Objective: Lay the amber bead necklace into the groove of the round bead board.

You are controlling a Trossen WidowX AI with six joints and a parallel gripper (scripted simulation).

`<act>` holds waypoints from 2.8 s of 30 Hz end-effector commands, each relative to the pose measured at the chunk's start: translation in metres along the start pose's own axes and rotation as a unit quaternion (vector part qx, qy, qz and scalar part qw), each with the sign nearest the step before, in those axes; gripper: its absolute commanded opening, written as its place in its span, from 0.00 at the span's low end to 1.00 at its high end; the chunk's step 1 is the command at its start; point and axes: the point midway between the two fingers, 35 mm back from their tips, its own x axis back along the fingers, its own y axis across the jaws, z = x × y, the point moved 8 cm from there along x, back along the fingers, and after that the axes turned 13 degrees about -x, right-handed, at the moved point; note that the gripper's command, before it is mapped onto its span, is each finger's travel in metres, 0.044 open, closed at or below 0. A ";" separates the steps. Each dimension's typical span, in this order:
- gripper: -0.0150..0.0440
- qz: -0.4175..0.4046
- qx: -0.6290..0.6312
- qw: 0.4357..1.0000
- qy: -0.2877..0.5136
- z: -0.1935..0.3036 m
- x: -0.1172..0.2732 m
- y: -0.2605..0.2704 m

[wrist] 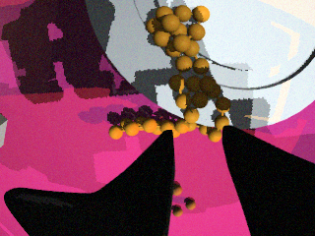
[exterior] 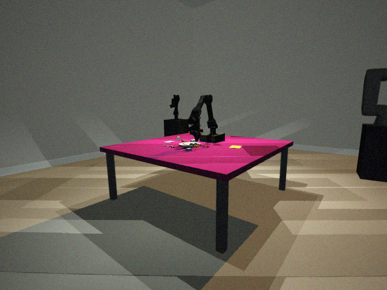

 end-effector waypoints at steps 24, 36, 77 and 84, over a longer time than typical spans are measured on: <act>0.45 0.000 0.001 1.000 0.000 0.001 -0.026 0.000; 0.31 0.000 0.001 1.000 0.000 0.001 -0.026 0.000; 0.25 0.000 0.006 1.000 -0.003 -0.020 -0.001 -0.004; 0.25 0.000 0.006 1.000 -0.004 -0.041 -0.001 -0.010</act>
